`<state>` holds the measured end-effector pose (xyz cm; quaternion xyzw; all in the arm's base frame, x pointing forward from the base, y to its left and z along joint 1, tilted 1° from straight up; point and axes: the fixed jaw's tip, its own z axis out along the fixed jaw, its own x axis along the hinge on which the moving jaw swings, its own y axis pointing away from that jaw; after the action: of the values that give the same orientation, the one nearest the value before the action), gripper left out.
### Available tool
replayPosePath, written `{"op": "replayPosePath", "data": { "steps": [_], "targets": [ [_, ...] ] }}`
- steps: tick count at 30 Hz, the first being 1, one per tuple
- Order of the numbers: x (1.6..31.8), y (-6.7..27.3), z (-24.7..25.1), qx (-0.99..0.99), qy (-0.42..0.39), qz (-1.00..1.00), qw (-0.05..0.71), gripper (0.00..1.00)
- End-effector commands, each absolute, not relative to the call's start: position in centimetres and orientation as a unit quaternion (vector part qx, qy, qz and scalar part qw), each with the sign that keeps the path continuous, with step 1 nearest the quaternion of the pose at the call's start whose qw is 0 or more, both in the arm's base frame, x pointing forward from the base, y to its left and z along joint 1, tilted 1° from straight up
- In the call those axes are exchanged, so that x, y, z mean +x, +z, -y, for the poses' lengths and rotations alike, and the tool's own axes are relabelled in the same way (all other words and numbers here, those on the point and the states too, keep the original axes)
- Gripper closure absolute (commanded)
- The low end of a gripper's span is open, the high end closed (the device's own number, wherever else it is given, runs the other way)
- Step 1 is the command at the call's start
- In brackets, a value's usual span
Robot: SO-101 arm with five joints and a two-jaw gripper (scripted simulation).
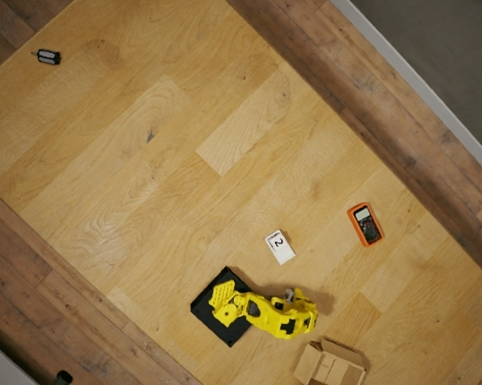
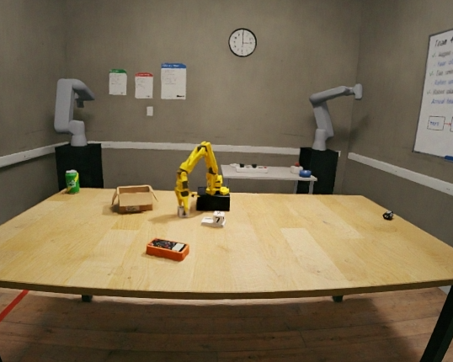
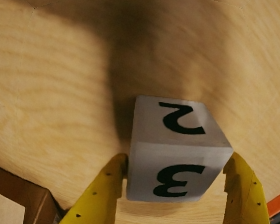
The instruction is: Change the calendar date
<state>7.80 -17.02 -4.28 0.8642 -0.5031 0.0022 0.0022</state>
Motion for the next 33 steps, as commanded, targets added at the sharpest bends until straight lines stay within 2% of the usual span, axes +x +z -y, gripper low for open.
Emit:
{"op": "replayPosePath", "data": {
  "steps": [1,18,33],
  "targets": [
    [7.5,-5.9,16.7,0.865,-0.005,0.503,-0.003,0.66],
    [7.5,-5.6,16.7,0.865,-0.005,0.503,-0.003,0.64],
    [7.6,-1.6,16.9,0.865,-0.005,0.503,-0.003,0.64]
  ]
}}
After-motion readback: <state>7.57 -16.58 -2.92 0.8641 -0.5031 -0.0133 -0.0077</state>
